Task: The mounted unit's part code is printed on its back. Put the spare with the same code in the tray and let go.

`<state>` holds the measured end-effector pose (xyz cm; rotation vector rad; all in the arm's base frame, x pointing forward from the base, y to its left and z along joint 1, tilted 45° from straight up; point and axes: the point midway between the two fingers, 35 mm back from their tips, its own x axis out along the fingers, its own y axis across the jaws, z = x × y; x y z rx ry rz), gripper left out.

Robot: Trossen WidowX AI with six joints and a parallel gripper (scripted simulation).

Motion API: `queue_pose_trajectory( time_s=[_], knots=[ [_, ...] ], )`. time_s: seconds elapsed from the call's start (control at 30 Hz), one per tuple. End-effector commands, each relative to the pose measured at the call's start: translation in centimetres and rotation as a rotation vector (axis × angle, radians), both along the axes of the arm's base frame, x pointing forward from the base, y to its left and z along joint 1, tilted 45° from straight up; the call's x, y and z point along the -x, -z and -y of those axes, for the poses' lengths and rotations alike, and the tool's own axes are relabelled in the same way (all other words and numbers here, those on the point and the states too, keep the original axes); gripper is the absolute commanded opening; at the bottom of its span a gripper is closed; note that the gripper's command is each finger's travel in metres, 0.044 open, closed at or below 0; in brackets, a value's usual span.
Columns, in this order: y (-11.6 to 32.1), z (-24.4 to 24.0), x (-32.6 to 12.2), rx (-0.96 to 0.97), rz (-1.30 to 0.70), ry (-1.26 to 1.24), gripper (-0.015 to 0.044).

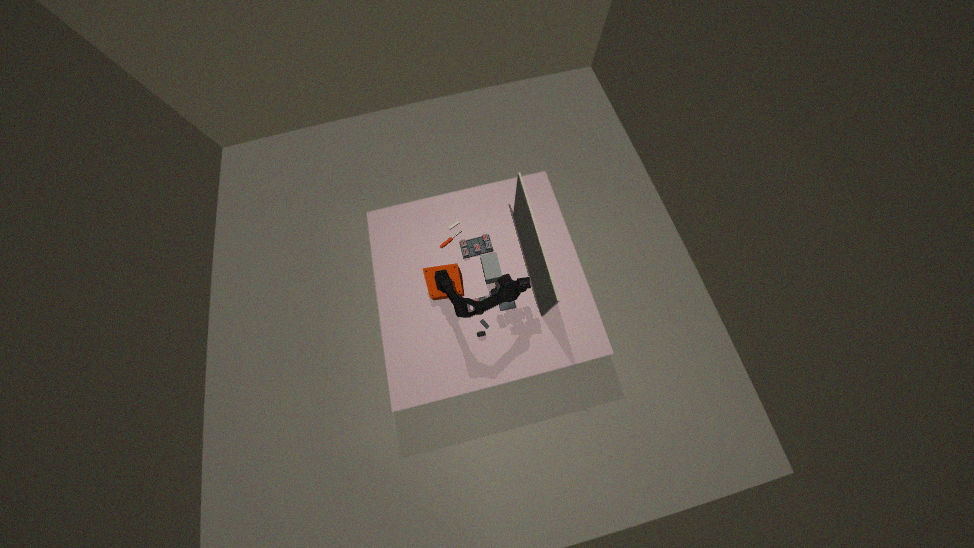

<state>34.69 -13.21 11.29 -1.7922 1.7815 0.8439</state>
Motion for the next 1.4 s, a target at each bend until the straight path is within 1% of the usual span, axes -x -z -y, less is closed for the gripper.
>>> queue_pose_trajectory(
  time_s=[0.0,1.37],
  knots=[
    [0.5,0.3,0.0,-0.002,-0.006,-0.005,0.0],
    [3.7,3.4,-0.1,-0.004,-0.005,-0.005,0.0]
  ],
)
